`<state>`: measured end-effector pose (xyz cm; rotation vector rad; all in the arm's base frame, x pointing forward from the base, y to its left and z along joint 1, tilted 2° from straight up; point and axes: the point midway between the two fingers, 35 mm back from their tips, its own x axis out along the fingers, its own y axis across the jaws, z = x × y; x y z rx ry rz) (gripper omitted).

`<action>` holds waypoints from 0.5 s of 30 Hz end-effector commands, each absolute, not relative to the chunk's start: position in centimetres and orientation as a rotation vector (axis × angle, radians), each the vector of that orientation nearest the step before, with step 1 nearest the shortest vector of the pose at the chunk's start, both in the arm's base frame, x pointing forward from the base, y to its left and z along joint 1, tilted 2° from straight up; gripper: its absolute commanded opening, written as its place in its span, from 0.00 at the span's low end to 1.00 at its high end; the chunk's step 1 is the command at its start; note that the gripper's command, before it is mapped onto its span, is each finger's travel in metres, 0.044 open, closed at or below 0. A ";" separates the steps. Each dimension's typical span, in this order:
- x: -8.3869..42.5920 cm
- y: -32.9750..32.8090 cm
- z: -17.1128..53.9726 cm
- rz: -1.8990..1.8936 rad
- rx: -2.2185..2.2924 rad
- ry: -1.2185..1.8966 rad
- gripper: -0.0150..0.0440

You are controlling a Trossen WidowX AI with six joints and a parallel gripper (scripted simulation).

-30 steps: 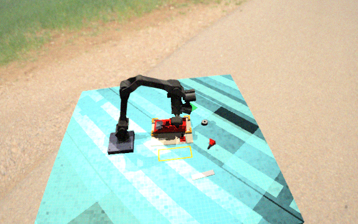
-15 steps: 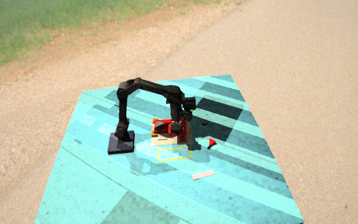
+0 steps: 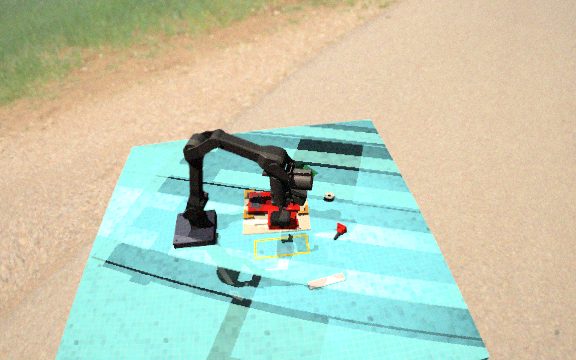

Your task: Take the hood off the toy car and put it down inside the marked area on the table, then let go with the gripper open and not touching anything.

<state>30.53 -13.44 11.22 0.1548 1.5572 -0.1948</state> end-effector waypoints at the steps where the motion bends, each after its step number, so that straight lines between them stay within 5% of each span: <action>1: 29.8 -14.7 11.7 -0.197 0.146 1.547 0.25; 15: 28.7 -16.4 11.6 -0.199 0.144 1.547 0.25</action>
